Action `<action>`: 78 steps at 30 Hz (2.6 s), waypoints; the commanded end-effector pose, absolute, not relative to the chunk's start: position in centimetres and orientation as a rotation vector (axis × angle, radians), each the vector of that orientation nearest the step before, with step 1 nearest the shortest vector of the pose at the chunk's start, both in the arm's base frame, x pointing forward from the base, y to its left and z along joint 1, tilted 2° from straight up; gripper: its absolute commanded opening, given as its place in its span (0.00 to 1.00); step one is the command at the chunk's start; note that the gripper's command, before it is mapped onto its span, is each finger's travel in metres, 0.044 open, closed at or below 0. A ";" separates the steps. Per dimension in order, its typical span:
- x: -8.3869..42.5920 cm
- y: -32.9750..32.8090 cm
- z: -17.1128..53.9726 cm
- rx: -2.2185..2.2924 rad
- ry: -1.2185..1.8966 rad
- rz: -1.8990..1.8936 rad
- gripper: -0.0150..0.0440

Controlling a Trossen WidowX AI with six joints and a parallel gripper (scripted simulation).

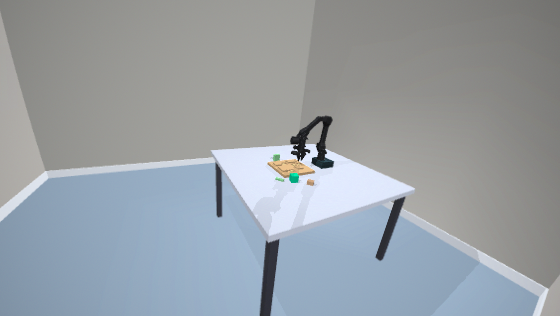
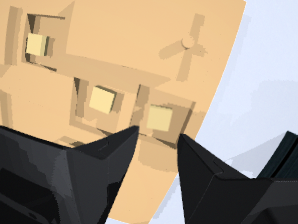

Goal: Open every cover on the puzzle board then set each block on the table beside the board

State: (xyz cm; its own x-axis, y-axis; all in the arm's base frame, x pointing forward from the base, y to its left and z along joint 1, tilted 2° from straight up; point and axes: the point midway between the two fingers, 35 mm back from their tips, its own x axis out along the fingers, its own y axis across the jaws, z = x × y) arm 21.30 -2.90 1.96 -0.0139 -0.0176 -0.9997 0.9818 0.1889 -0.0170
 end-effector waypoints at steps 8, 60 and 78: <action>21.3 -3.0 2.0 1.049 1.289 -1.089 0.50; 21.4 -3.1 -0.3 1.049 1.289 -1.089 0.50; 21.4 -3.1 -0.8 1.049 1.289 -1.089 0.50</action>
